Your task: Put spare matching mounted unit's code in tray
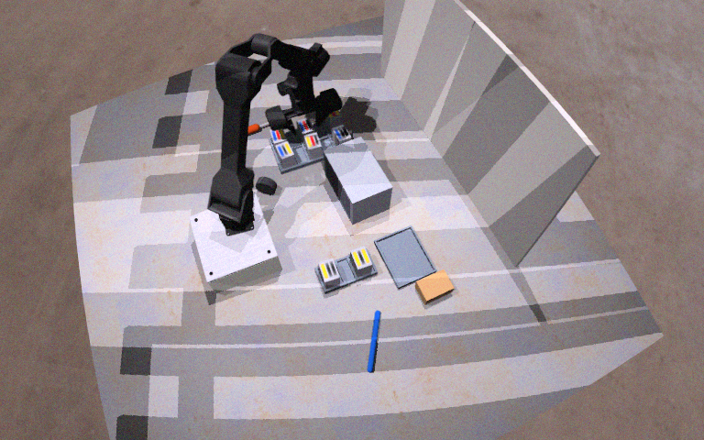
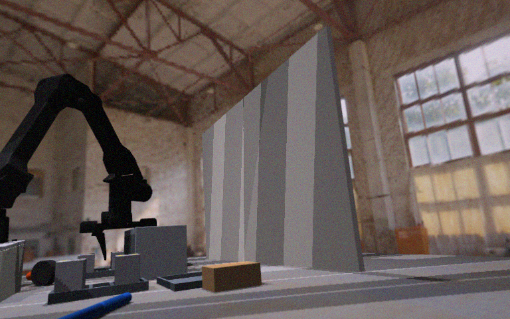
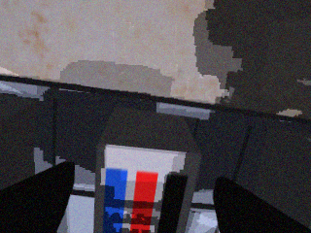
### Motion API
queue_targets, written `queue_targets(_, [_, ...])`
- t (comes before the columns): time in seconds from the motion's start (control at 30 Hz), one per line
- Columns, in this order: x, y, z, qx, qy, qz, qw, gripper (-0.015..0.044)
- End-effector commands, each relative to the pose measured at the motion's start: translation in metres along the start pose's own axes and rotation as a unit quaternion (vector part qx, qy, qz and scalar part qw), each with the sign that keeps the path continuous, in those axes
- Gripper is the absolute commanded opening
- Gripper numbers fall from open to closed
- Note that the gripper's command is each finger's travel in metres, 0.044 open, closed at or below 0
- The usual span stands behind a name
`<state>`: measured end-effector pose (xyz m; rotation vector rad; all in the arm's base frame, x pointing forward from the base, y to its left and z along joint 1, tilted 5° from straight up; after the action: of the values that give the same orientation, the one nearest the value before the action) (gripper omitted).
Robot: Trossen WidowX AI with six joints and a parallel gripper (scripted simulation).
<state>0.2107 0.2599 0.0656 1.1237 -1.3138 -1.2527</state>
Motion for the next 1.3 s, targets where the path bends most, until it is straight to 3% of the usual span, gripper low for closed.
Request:
queue_targets(0.0, [0.0011, -0.0098, 0.0008, -0.002, 0.002, 0.002, 1.000, 0.0300])
queue_targets(0.43, [0.0019, -0.0169, 0.0013, -0.002, 0.002, 0.002, 1.000, 0.0300])
queue_targets(0.63, [0.0019, -0.0156, 0.0012, -0.001, 0.000, 0.002, 1.000, 0.0142])
queue_targets(0.83, [0.0019, -0.0156, 0.0012, -0.001, 0.000, 0.002, 1.000, 0.0103])
queue_targets(0.97, [0.0019, -0.0156, 0.0012, -0.001, 0.000, 0.002, 1.000, 0.0000])
queue_targets(1.27, [0.0012, -0.0100, 0.0008, -0.001, 0.000, 0.002, 1.000, 0.0000])
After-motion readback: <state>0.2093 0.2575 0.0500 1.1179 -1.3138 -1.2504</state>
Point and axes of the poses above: the point midway between the two fingers, 35 mm back from their tips, its own y axis back along the fingers, its own z axis across the jaws, x = y × z, the point moved 10 cm from there along y, back along the fingers, and after that the axes turned 14 degrees about -y, right-handed, at the moved point
